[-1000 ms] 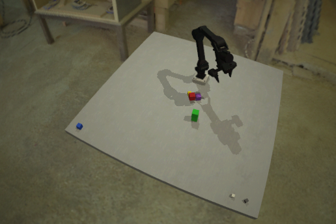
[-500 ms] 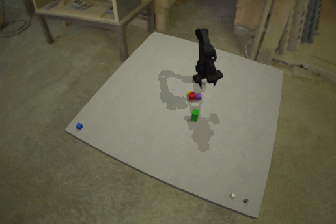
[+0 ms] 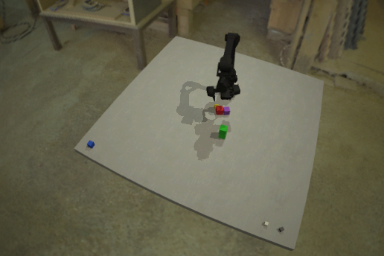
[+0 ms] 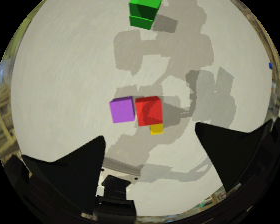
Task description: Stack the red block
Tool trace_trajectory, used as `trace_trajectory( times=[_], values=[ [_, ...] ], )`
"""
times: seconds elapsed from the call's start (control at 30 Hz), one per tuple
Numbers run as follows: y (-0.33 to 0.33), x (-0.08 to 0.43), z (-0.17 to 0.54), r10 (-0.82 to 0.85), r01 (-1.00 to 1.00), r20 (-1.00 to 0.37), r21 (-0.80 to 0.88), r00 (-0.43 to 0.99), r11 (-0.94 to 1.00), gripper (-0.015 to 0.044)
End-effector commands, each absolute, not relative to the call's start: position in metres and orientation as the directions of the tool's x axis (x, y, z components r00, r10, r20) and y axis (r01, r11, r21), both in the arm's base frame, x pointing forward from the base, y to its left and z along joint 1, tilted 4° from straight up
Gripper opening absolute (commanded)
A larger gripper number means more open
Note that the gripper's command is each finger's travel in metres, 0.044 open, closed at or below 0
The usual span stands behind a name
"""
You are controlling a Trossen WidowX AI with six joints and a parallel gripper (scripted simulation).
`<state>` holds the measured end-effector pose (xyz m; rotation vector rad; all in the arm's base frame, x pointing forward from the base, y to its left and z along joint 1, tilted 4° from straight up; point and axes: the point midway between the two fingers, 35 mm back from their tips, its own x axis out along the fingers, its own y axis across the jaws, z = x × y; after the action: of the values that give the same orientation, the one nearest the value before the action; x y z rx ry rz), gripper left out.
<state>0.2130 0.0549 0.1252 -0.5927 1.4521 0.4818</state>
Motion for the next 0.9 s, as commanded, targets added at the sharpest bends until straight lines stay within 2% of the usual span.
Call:
trace_trajectory(
  times=[0.0, 0.2, 0.5, 0.87],
  values=[
    [0.046, 0.215, 0.122, -0.061, -0.634, -0.996, -0.085, 0.060, 0.769, 0.0440],
    [0.046, 0.216, 0.118, -0.061, -0.634, -0.996, -0.085, 0.060, 0.769, 0.0440],
    [0.043, 0.217, 0.068, -0.061, -0.634, -0.996, -0.085, 0.060, 0.769, 0.0440],
    [0.043, 0.217, 0.060, -0.061, -0.634, -0.996, -0.085, 0.060, 0.769, 0.0440]
  ],
)
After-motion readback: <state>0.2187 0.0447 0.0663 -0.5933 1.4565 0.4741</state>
